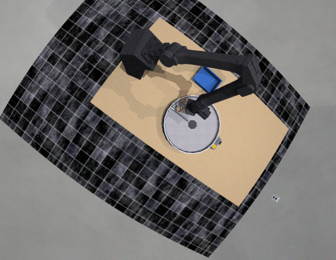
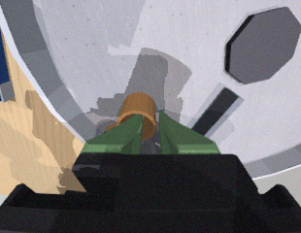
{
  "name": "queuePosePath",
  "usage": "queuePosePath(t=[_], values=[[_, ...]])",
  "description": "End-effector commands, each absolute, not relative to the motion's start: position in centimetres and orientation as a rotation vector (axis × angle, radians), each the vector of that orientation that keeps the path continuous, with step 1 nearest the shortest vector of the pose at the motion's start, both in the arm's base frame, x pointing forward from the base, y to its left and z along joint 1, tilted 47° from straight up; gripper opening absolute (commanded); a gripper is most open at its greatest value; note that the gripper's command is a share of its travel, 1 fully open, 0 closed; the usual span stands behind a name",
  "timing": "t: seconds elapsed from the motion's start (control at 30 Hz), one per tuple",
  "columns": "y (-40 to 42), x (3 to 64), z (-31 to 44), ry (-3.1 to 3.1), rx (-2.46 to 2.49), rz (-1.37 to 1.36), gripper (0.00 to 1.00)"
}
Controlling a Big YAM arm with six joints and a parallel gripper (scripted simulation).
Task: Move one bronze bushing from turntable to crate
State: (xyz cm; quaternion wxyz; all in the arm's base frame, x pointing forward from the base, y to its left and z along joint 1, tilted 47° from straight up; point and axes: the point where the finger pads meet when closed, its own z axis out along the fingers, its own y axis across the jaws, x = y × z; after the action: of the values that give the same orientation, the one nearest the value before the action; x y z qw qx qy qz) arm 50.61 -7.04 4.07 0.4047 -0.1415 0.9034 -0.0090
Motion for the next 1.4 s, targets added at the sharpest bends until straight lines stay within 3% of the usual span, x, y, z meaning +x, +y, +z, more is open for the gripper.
queuePosePath(t=[0.0, 1.1, 1.13, 1.37], values=[[-6.31, 51.21, 3.03, 2.286, -0.362, -0.008, 0.19], [-6.31, 51.21, 3.03, 2.286, -0.362, -0.008, 0.19], [-6.31, 51.21, 3.03, 2.286, -0.362, -0.008, 0.0], [-6.29, 51.21, 3.04, 2.286, -0.365, -0.007, 0.0]])
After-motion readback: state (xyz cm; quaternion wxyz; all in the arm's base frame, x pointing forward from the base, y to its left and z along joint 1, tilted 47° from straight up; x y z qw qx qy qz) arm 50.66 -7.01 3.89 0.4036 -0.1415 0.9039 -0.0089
